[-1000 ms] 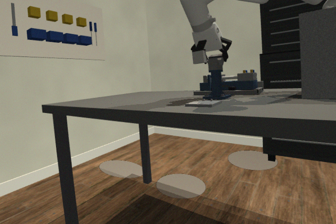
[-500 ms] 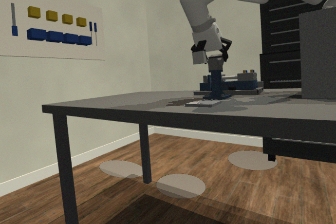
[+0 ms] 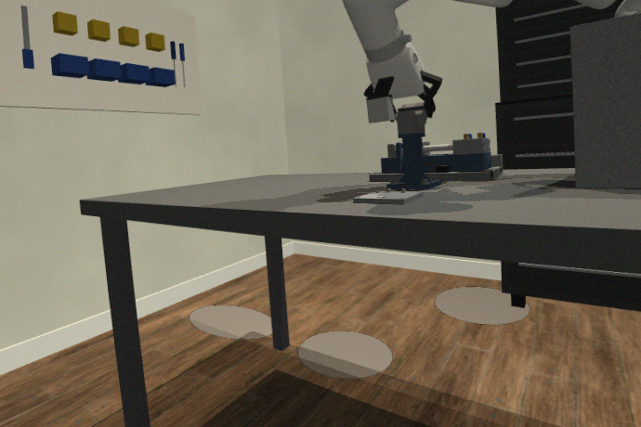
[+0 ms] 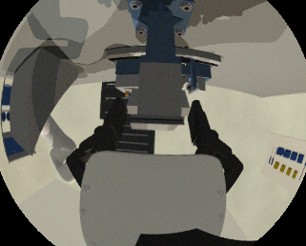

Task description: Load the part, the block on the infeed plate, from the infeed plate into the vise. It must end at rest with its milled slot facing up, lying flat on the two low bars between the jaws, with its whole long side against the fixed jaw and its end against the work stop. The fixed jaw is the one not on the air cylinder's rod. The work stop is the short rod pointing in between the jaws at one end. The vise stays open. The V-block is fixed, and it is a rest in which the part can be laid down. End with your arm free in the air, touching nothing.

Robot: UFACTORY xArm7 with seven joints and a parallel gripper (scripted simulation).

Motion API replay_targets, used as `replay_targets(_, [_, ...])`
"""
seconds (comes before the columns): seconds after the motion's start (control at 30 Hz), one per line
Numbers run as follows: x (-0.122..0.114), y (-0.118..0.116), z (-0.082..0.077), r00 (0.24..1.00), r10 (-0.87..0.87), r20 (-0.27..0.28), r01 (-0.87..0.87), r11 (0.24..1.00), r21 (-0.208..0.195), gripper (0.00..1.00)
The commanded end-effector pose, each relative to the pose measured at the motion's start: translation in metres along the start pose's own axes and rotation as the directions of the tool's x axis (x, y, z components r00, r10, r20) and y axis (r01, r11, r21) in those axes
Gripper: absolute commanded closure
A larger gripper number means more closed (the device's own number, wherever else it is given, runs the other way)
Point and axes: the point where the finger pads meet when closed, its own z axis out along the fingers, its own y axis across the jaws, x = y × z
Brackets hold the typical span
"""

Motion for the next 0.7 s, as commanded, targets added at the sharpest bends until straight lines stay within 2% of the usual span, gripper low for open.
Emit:
replay_targets(0.0, [-0.0007,0.0007,-0.002,1.0,0.002,-0.004,-0.002,1.0,-0.002,0.11])
replay_targets(0.03, [-0.0007,0.0007,-0.002,1.0,0.002,-0.004,-0.002,1.0,-0.002,0.11])
replay_targets(0.07, [-0.0007,0.0007,-0.002,1.0,0.002,-0.004,-0.002,1.0,-0.002,1.0])
replay_targets(0.67, [-0.0007,0.0007,-0.002,1.0,0.002,-0.004,-0.002,1.0,-0.002,1.0])
